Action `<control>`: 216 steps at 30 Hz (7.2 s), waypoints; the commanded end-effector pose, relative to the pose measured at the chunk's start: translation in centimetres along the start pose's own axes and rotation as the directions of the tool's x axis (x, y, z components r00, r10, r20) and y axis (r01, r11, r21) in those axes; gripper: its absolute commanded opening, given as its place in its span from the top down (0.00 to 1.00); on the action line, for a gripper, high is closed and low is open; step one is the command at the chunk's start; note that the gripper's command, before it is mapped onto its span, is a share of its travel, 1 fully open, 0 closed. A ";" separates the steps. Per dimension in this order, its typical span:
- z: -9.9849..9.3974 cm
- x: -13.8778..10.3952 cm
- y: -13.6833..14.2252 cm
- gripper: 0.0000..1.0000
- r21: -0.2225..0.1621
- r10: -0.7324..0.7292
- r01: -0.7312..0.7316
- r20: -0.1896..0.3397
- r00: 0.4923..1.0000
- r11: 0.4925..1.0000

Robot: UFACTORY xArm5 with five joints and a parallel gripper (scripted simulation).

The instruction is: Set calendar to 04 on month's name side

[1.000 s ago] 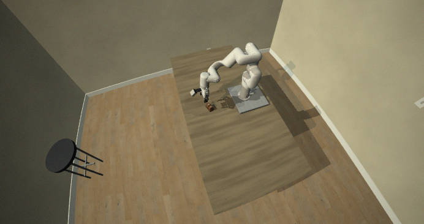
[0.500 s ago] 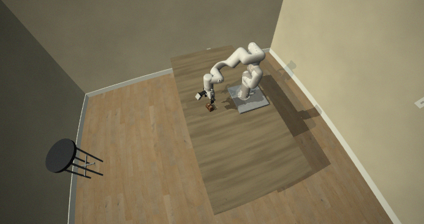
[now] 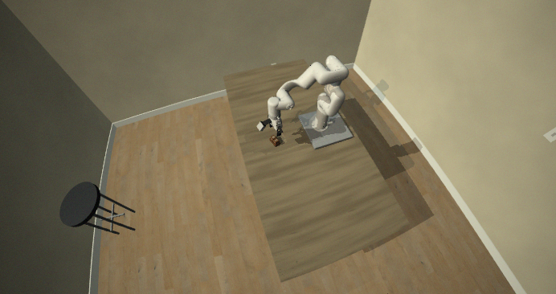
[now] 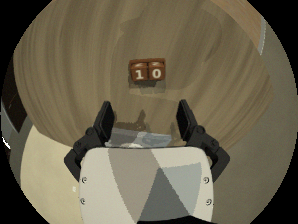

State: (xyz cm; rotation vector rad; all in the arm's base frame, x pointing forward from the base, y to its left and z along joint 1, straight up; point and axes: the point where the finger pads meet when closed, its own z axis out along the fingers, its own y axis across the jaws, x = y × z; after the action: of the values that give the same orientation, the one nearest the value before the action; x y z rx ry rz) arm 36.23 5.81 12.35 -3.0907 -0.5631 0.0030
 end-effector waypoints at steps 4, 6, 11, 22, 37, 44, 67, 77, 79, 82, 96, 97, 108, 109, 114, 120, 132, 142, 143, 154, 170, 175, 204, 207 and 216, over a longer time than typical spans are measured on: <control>-0.1 -1.5 -1.9 0.00 0.000 0.213 -0.213 -0.004 0.977 0.977; -0.1 -1.8 -2.3 0.00 0.000 0.258 -0.258 -0.004 0.966 0.966; 0.0 -2.9 -3.4 0.00 0.001 0.387 -0.387 -0.004 0.922 0.922; 0.3 -5.1 -5.4 0.00 0.002 0.617 -0.617 -0.004 0.787 0.787; 1.2 -8.6 -8.0 0.00 0.004 0.883 -0.883 -0.003 0.469 0.469; 1.8 -10.1 -8.9 0.00 0.005 0.953 -0.953 -0.002 0.304 0.304; 5.5 -10.5 -9.2 0.00 0.005 0.965 -0.965 -0.001 0.261 0.261; 7.8 -10.6 -9.2 0.00 0.005 0.965 -0.965 -0.001 0.261 0.261; 7.8 -10.6 -9.2 0.00 0.005 0.965 -0.965 -0.001 0.261 0.261; 7.9 -10.6 -9.2 0.00 0.005 0.965 -0.965 -0.001 0.261 0.261; 10.9 -10.5 -9.2 0.00 0.005 0.965 -0.965 -0.001 0.261 0.261; 11.2 -10.5 -9.2 0.00 0.005 0.965 -0.965 -0.001 0.261 0.261; 11.7 -10.5 -9.2 0.00 0.005 0.965 -0.965 -0.001 0.261 0.261; 11.7 -10.5 -9.2 0.00 0.005 0.965 -0.965 -0.001 0.261 0.261; 11.7 -10.5 -9.2 0.00 0.005 0.965 -0.965 -0.001 0.261 0.261; 11.7 -10.5 -9.2 0.00 0.005 0.965 -0.965 -0.001 0.261 0.261; 11.7 -10.5 -9.2 0.00 0.005 0.965 -0.965 -0.001 0.261 0.261; 11.7 -10.5 -9.2 0.00 0.005 0.965 -0.965 -0.001 0.261 0.261; 11.7 -10.5 -9.2 0.00 0.005 0.965 -0.965 -0.001 0.261 0.261; 11.7 -10.5 -9.2 0.00 0.005 0.965 -0.965 -0.001 0.261 0.261; 11.7 -10.5 -9.2 0.00 0.005 0.965 -0.965 -0.001 0.261 0.261; 11.7 -10.5 -9.2 0.00 0.005 0.965 -0.965 -0.001 0.261 0.261; 9.6 -10.5 -9.2 0.00 0.005 0.965 -0.965 -0.002 0.261 0.261; 8.7 -10.5 -9.2 0.00 0.005 0.965 -0.965 -0.002 0.261 0.261; 8.0 -10.2 -9.2 0.00 0.005 0.965 -0.965 -0.002 0.261 0.261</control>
State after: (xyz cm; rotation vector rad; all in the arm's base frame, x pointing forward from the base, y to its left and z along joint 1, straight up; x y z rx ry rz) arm 23.12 10.73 4.08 -2.7953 1.4305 -0.0018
